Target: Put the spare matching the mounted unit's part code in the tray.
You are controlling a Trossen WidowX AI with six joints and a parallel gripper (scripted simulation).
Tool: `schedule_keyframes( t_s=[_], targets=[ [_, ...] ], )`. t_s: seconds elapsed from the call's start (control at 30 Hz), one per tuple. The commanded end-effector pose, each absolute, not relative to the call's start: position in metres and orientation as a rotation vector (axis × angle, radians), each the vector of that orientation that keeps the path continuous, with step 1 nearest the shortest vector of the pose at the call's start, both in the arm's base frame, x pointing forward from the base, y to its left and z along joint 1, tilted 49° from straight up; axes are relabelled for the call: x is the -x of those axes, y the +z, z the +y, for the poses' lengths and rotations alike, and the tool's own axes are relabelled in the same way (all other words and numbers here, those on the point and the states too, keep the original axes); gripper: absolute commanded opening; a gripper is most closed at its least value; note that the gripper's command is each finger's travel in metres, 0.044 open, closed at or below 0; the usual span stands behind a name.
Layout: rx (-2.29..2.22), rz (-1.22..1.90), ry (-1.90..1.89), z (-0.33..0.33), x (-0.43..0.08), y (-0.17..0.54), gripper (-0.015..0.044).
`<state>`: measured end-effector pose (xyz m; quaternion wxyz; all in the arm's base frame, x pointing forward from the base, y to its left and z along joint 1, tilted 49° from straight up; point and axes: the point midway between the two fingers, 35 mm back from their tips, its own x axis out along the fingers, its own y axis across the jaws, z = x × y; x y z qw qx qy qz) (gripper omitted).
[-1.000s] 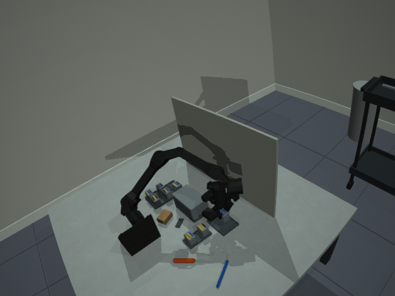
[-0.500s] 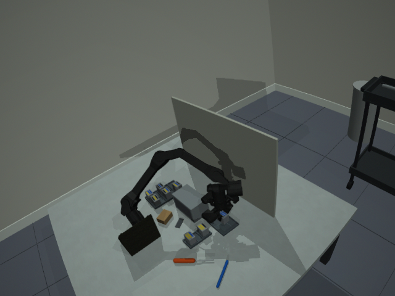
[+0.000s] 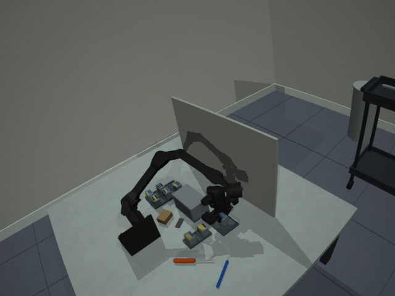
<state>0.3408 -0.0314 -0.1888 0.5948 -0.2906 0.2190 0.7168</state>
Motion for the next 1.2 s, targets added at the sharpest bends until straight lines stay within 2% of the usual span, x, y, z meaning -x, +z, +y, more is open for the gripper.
schedule_keyframes(
  t_s=[0.0,0.43,0.7,1.17],
  targets=[
    [0.676,0.509,1.665,-0.032,-0.341,-0.188,0.0105],
    [0.676,0.509,1.665,-0.032,-0.341,-0.188,0.044],
    [0.674,0.513,1.662,-0.108,-0.353,-0.118,0.044],
    [0.682,0.51,1.644,-0.114,-0.356,-0.114,0.044]
  ],
)
